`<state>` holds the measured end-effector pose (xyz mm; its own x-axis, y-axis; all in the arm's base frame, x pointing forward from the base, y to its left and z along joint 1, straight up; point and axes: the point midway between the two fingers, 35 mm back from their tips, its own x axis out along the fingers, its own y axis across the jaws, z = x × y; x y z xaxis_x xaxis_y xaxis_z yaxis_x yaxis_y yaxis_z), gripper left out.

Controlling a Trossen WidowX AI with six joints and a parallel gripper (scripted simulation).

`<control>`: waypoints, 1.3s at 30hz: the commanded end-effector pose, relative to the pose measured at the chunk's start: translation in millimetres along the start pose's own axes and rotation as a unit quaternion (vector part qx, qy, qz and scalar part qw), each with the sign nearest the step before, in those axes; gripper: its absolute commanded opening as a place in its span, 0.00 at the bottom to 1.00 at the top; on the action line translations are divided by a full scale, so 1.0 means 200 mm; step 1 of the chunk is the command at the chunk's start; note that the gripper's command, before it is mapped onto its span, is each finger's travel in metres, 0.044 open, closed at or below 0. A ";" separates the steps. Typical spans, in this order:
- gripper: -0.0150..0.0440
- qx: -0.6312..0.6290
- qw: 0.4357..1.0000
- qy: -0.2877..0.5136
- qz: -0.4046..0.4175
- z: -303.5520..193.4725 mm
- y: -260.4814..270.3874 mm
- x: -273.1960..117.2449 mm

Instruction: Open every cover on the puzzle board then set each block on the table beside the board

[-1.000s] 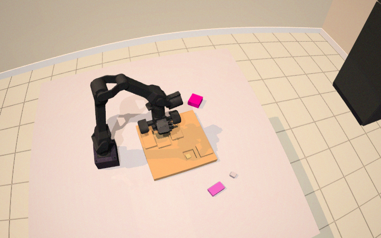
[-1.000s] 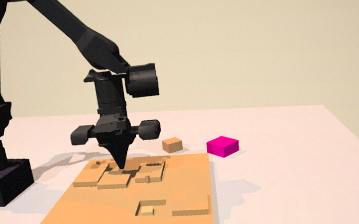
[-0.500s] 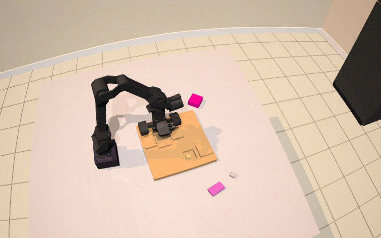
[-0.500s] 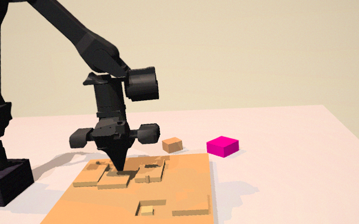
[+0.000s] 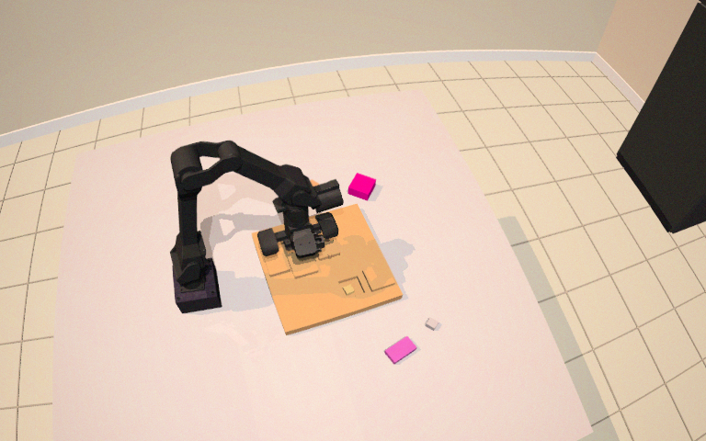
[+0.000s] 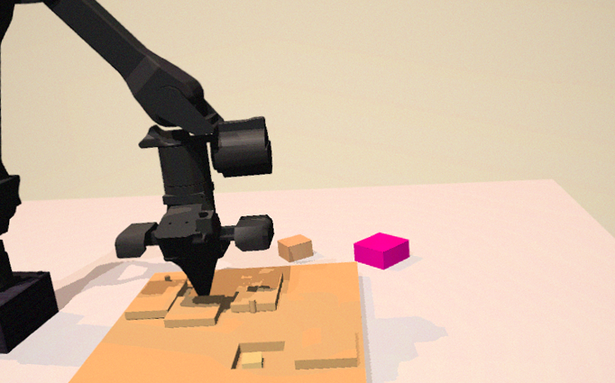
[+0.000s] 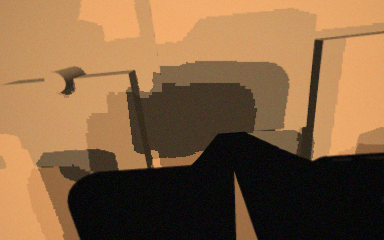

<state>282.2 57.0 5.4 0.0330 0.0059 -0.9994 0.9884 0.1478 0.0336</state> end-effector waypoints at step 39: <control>0.25 -0.001 1.000 -0.002 -0.001 0.22 0.00 0.00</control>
<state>289.2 18.2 5.4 0.0347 0.0020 -0.9994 0.9884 0.1481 0.0346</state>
